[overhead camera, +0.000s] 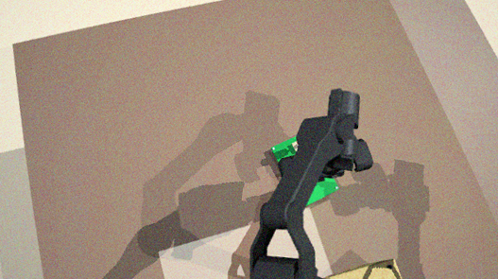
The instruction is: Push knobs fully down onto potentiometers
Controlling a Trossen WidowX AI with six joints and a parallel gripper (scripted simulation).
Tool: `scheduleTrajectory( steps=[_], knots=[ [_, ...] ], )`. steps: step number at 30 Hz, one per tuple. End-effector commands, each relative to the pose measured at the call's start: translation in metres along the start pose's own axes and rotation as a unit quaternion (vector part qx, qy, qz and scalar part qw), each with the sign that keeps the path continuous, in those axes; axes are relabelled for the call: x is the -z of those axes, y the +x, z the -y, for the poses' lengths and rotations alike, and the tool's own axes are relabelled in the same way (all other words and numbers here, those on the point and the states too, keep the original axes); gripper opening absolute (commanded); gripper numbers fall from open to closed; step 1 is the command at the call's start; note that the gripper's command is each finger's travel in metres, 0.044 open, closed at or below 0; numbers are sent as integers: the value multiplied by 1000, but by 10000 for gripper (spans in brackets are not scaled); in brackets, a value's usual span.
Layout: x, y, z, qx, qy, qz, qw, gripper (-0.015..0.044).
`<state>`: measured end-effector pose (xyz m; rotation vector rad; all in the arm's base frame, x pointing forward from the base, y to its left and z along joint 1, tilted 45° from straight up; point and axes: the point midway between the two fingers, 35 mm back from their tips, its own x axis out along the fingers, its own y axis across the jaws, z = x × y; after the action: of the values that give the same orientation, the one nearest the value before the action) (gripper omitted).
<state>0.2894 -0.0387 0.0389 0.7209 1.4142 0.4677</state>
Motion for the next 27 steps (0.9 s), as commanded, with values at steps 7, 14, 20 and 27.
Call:
scheduleTrajectory(
  steps=[7, 14, 20, 27],
  knots=[
    [0, 10, -2, -2, -3, -3, 1000, 0],
    [0, 14, -2, -2, -3, -3, 1000, 0],
    [0, 15, -2, -2, -3, -3, 1000, 0],
    [0, 19, -2, -2, -3, -3, 1000, 0]
  ],
)
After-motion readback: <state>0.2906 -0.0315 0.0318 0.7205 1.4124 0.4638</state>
